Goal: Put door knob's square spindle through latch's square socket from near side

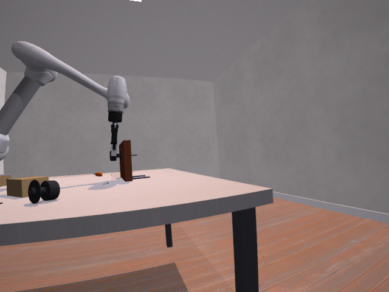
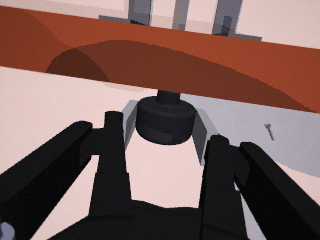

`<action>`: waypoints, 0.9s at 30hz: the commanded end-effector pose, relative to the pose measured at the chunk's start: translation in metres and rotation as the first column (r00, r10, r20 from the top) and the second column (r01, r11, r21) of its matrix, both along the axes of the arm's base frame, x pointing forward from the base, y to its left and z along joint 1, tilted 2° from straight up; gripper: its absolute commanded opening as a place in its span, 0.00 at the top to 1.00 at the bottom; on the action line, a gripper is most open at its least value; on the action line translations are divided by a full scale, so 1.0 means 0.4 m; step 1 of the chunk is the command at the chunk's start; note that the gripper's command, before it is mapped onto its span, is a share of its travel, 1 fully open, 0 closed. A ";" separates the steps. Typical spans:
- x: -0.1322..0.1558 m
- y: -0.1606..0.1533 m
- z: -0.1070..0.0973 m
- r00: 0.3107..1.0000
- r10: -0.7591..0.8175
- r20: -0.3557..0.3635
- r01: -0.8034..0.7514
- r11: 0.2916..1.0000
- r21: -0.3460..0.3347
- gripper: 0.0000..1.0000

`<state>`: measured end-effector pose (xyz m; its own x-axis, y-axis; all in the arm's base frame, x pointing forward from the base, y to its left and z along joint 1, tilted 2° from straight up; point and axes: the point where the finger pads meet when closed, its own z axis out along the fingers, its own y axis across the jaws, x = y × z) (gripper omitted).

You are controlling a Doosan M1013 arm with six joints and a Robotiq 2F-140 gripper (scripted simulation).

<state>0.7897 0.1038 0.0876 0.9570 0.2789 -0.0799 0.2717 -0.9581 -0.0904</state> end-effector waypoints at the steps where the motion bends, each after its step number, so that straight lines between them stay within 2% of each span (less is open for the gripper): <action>1: 0.002 0.006 0.003 1.000 -0.002 -0.005 0.002 1.000 0.002 0.58; 18: 0.003 0.007 0.003 1.000 -0.002 -0.005 0.002 1.000 0.002 0.58; 19: 0.003 0.007 0.003 1.000 -0.002 -0.005 0.002 1.000 0.002 0.43; 27: 0.003 0.007 0.003 1.000 -0.002 -0.005 0.002 1.000 0.002 0.43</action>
